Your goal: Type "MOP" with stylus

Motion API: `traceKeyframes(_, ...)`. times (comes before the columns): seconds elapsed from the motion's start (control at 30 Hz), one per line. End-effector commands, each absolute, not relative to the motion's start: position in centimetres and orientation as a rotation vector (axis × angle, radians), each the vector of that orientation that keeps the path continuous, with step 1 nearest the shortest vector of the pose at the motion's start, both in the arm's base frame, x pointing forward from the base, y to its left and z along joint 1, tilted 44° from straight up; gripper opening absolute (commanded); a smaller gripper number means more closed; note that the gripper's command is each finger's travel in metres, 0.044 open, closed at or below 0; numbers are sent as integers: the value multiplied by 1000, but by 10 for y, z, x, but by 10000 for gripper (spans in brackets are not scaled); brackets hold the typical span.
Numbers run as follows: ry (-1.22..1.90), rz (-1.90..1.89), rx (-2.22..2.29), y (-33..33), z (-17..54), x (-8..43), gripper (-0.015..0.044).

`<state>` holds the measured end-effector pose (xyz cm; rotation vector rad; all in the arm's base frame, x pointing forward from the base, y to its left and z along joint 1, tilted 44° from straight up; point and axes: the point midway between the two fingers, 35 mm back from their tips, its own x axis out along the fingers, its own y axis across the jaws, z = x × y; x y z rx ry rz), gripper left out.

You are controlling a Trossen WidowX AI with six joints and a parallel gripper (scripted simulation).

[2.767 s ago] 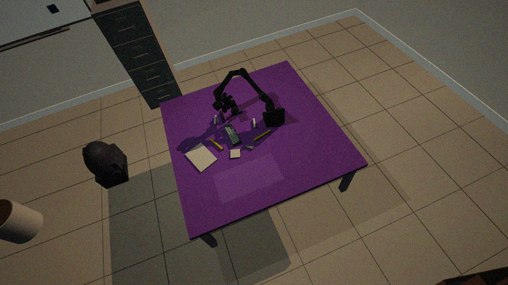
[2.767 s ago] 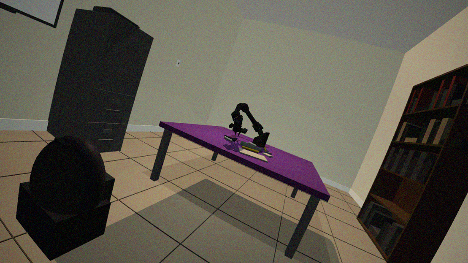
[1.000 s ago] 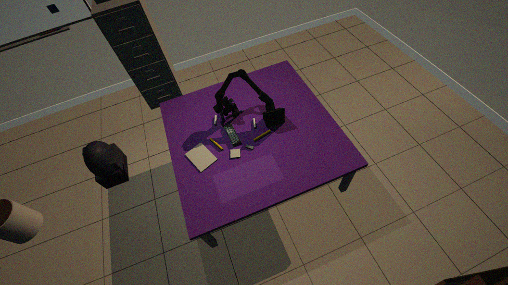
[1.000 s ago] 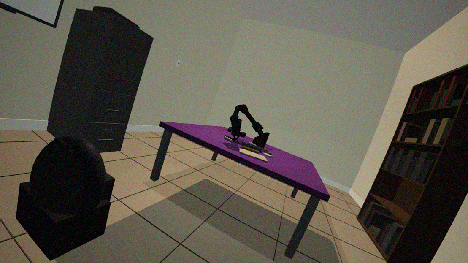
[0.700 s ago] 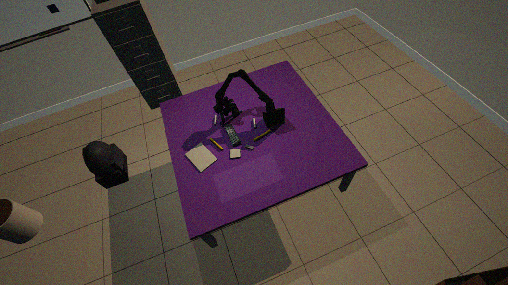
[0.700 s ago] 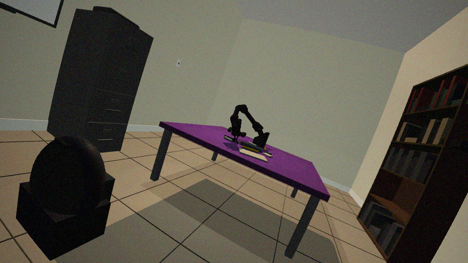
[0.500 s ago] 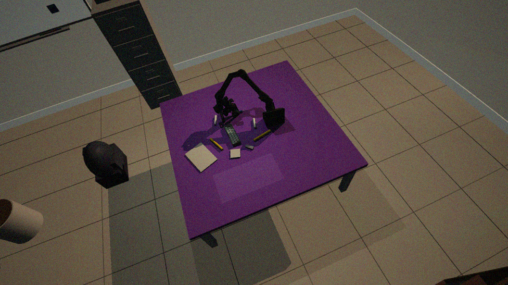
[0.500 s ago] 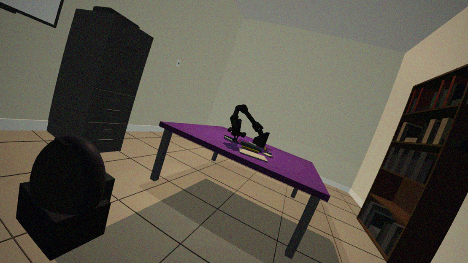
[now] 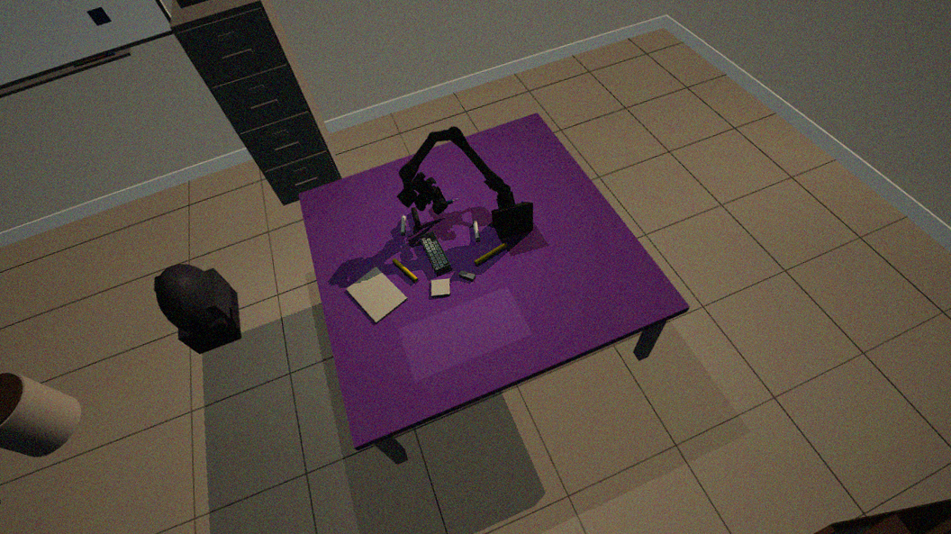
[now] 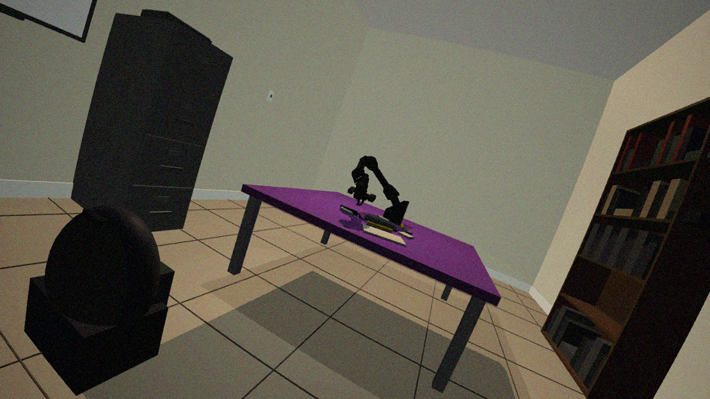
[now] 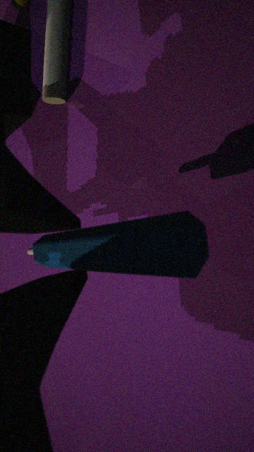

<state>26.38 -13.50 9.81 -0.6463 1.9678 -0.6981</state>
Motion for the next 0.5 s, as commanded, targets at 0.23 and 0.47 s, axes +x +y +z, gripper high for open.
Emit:
traceKeyframes(0.23,1934,-630,-624,-125,84,265,0)
traceKeyframes(0.47,1846,-484,-599,-105,56,270,0)
